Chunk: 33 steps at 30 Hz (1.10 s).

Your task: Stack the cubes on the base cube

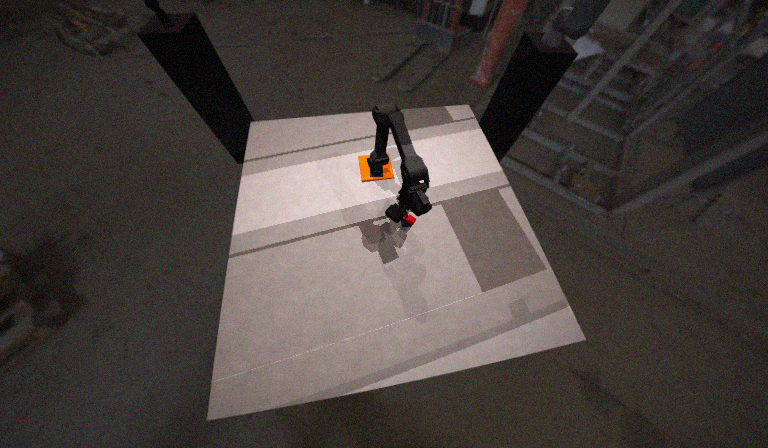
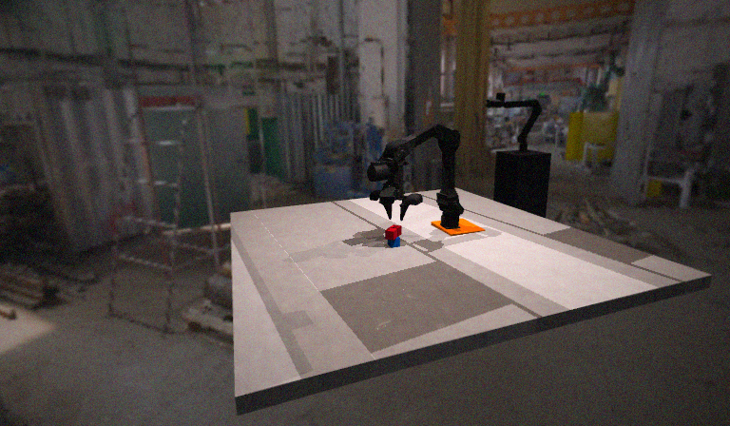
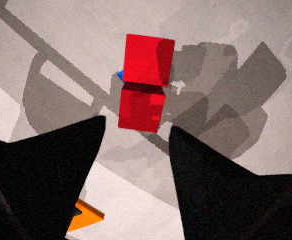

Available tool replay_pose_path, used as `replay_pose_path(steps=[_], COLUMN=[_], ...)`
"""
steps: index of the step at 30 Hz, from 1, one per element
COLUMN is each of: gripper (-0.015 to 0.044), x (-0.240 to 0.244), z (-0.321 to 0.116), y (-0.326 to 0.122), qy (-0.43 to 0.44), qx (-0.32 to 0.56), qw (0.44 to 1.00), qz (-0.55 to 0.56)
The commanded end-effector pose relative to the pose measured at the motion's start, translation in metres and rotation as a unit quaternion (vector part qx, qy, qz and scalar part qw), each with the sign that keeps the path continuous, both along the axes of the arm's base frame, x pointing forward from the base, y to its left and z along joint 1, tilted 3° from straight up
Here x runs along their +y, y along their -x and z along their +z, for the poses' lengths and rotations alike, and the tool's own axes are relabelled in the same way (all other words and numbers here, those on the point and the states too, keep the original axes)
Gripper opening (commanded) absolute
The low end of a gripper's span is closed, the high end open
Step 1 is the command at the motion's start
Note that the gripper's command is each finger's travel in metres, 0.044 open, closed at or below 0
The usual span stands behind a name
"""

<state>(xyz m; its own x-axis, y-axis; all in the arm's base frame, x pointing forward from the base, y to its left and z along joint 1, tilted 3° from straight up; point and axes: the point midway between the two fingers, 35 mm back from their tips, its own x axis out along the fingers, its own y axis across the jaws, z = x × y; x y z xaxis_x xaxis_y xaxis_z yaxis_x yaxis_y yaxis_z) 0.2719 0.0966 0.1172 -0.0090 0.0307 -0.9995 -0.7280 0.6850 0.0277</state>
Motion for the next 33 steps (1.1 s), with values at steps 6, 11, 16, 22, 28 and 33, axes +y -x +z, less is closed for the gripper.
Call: replay_pose_path(steps=[6, 11, 16, 22, 28, 33], gripper=[0.0205, 0.0205, 0.0205, 0.031, 0.04, 0.04], x=[0.0, -0.001, -0.001, -0.001, 0.001, 0.064], z=[0.015, 0.022, 0.027, 0.031, 0.032, 0.036], y=[-0.001, -0.001, -0.001, -0.001, 0.0, 0.016], qy=[-0.001, -0.001, -0.001, -0.001, -0.001, -0.004], qx=[-0.003, -0.003, -0.003, -0.002, -0.001, -0.002], qw=[1.0, 1.0, 1.0, 1.0, 1.0, 1.0], qz=[0.002, 0.002, 0.002, 0.0, -0.001, 0.001])
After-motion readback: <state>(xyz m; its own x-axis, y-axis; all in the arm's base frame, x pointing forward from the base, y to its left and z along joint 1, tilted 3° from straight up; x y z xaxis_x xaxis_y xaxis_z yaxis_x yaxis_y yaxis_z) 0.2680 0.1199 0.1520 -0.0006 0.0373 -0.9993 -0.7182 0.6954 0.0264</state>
